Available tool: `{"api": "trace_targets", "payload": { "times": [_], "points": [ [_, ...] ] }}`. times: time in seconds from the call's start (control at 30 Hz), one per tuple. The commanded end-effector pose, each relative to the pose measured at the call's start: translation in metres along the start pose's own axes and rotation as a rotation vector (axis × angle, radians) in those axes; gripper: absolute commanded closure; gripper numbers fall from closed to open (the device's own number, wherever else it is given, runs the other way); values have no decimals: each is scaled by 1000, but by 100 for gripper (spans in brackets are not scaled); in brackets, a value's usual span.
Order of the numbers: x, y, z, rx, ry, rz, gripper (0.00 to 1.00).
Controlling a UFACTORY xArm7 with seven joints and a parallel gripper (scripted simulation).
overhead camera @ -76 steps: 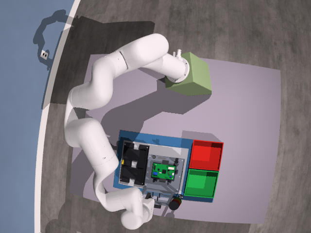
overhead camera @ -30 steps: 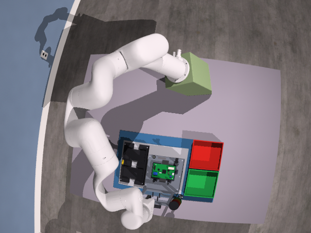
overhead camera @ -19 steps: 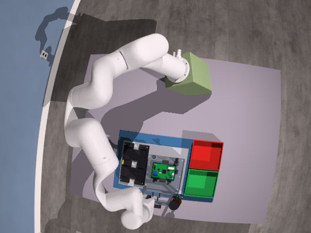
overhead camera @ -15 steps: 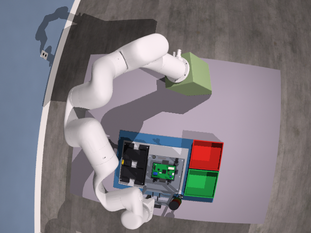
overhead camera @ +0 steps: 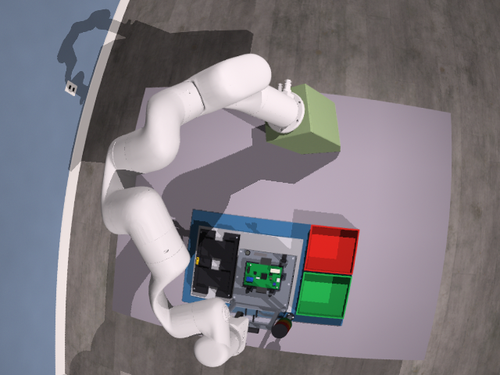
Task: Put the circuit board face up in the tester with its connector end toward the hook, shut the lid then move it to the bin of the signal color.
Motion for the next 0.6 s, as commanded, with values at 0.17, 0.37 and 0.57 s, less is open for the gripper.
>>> {"api": "trace_targets", "payload": {
  "times": [0.17, 0.37, 0.57],
  "points": [
    [-4, 7, 1, 0, -1, -4, 100],
    [-5, 15, 2, 0, -1, -4, 100],
    [-6, 21, 3, 0, -1, -4, 100]
  ]
}}
Point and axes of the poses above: the point where the finger pads meet when closed, its own x axis out along the fingers, its own y axis across the jaws, z = x × y, the point moved 10 cm from there along -x, back along the fingers, and after that the axes turned 7 degrees about -x, right-handed, at the moved point
